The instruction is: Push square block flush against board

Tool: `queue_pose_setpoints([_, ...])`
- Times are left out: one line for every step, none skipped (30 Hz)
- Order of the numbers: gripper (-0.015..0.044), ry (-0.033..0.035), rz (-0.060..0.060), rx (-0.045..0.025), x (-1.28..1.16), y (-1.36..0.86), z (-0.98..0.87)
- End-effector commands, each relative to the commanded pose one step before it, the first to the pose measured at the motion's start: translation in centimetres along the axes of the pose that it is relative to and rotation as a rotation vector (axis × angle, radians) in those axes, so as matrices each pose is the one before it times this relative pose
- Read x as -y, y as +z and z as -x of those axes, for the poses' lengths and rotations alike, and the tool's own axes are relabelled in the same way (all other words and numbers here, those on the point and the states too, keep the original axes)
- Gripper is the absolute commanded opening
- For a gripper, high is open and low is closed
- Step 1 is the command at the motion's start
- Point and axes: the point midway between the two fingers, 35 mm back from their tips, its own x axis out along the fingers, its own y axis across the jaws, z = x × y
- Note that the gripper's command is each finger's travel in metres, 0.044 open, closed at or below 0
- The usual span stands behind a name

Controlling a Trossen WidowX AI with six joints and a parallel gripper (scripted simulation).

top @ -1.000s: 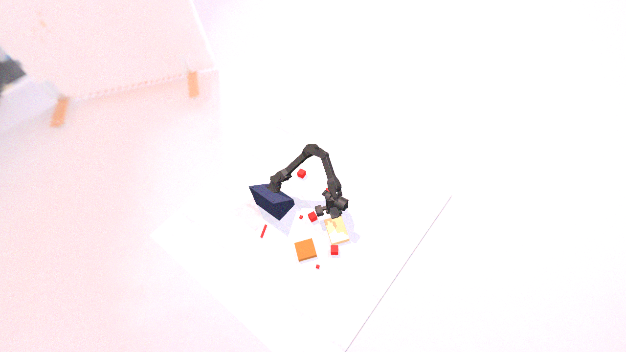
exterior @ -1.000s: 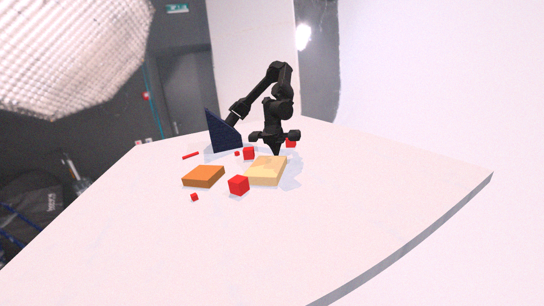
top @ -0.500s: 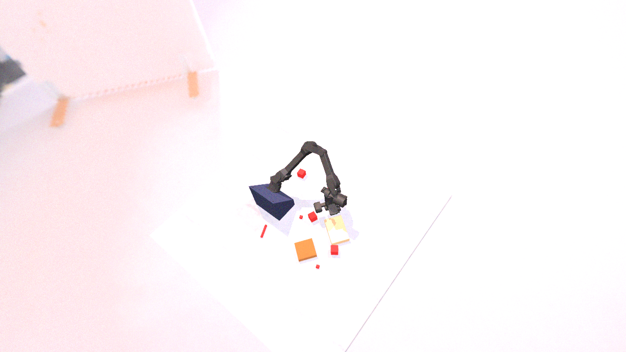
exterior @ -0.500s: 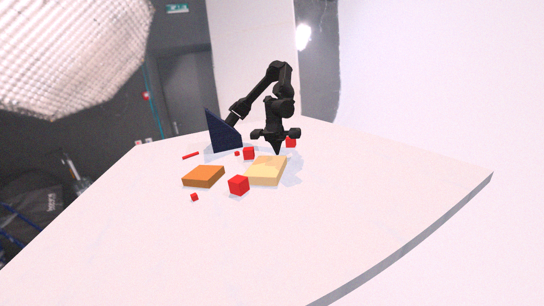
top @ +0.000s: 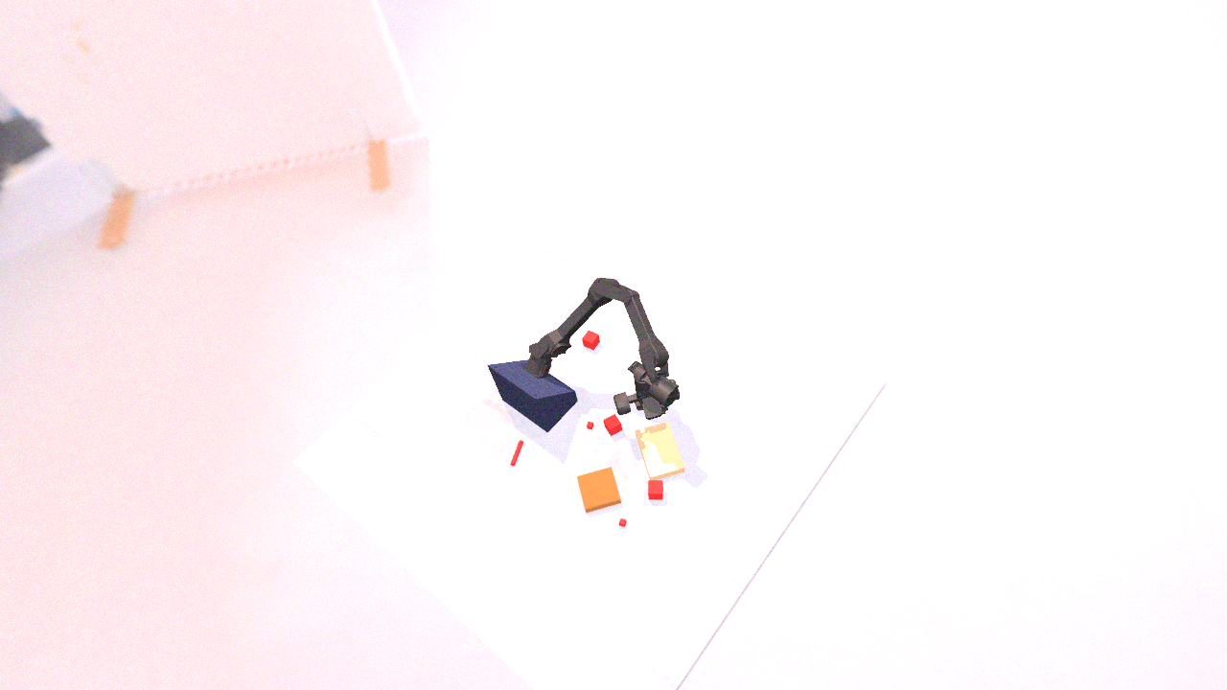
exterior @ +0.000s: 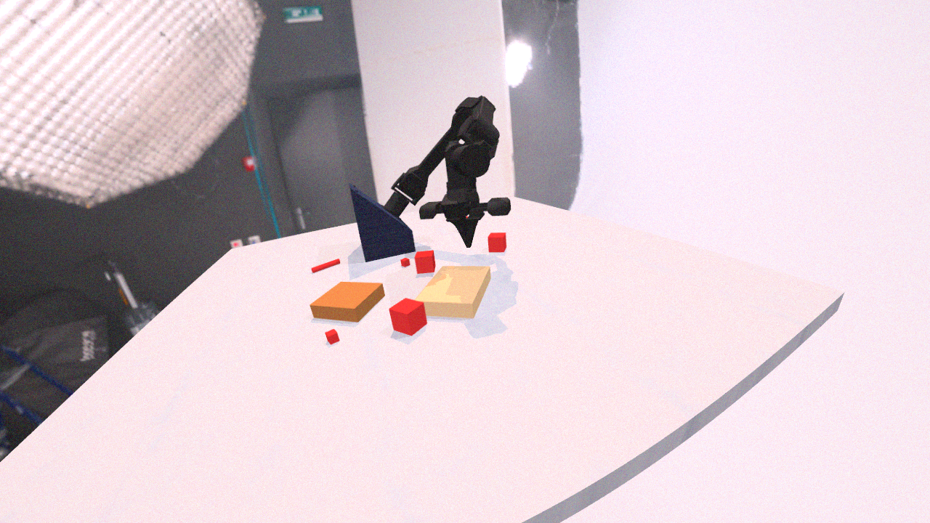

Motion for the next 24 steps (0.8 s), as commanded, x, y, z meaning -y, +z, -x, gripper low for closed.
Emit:
queue_pose_setpoints([0.0,0.00134,0.0019,0.00213,0.209,0.696,-0.074])
queue_pose_setpoints([0.0,-0.00209,0.0004,-0.0013,-0.03,0.048,-0.922])
queue_pose_setpoints([0.0,-0.003,0.0006,-0.00243,-0.038,0.022,-1.533])
queue_pose_setpoints([0.0,-0.00243,0.0006,-0.00278,-0.022,-0.048,-1.524])
queue_pose_setpoints([0.0,-0.0012,0.0003,-0.00186,-0.005,-0.061,-0.909])
queue_pose_setpoints([0.0,-0.00036,0.0001,-0.00065,0.0,-0.026,-0.302])
queue_pose_setpoints([0.0,0.0,0.0,0.0,0.0,0.0,0.0])
queue_pose_setpoints([0.0,0.0,0.0,0.0,0.0,0.0,0.0])
queue_pose_setpoints([0.0,0.0,0.0,0.0,0.0,0.0,0.0])
queue_pose_setpoints([0.0,0.0,0.0,0.0,0.0,0.0,0.0])
queue_pose_setpoints([0.0,-0.00001,0.0,0.00001,-0.002,0.017,0.001])
queue_pose_setpoints([0.0,-0.00001,0.0,0.00002,-0.005,0.034,0.001])
queue_pose_setpoints([0.0,-0.00001,0.0,0.00003,-0.007,0.05,0.002])
queue_pose_setpoints([0.0,-0.00002,0.0,0.00004,-0.009,0.066,0.002])
queue_pose_setpoints([0.0,-0.00002,0.0,0.00005,-0.011,0.082,0.003])
queue_pose_setpoints([0.0,-0.00003,0.0,0.00005,-0.012,0.096,0.003])
queue_pose_setpoints([0.0,-0.00003,0.0,0.00005,-0.012,0.101,0.003])
queue_pose_setpoints([0.0,-0.00003,0.0,0.00005,-0.012,0.101,0.003])
queue_pose_setpoints([0.0,-0.00003,0.0,0.00005,-0.011,0.101,0.003])
queue_pose_setpoints([0.0,-0.00002,0.0,0.00005,-0.011,0.101,0.003])
queue_pose_setpoints([0.0,-0.00002,0.0,0.00005,-0.011,0.101,0.003])
queue_pose_setpoints([0.0,-0.00002,0.0,0.00005,-0.01,0.101,0.003])
queue_pose_setpoints([0.0,-0.00002,0.0,0.00005,-0.01,0.102,0.003])
queue_pose_setpoints([0.0,-0.00002,0.0,0.00005,-0.009,0.102,0.003])
